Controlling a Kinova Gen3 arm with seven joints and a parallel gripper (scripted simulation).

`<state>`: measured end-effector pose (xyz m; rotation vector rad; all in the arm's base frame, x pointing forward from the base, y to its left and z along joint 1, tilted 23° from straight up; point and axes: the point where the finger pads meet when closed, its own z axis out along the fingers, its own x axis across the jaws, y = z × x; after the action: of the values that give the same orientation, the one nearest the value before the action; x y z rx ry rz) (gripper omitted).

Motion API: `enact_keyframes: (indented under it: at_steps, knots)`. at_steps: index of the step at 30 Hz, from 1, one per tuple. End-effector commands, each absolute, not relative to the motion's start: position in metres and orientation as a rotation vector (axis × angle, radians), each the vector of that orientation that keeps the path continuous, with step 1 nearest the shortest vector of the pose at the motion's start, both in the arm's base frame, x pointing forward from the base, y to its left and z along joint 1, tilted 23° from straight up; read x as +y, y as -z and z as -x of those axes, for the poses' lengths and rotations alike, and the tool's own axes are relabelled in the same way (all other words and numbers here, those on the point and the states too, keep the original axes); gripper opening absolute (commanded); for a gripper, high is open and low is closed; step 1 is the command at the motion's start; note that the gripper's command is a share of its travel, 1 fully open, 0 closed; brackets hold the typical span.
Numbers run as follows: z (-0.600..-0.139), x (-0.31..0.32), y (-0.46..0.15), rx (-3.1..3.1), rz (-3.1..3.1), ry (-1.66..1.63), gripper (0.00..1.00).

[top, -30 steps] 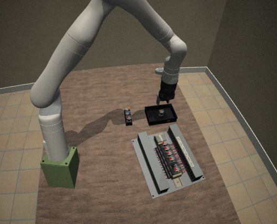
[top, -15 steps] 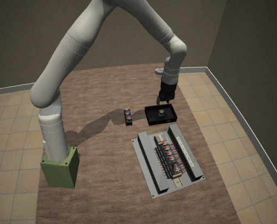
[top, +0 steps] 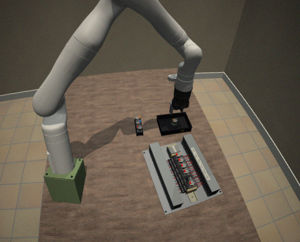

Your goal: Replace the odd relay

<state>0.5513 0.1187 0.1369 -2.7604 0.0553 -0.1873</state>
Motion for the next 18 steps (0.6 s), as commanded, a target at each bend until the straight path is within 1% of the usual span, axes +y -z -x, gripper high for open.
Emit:
enact_keyframes:
  at_steps: [1,5,18]
  knots:
    - [-0.551,0.121,-0.134,0.06,2.758,0.186,1.0]
    - [-0.551,0.122,-0.133,0.061,2.758,0.186,1.0]
    - [-0.514,0.112,-0.137,0.247,2.741,0.149,1.0]
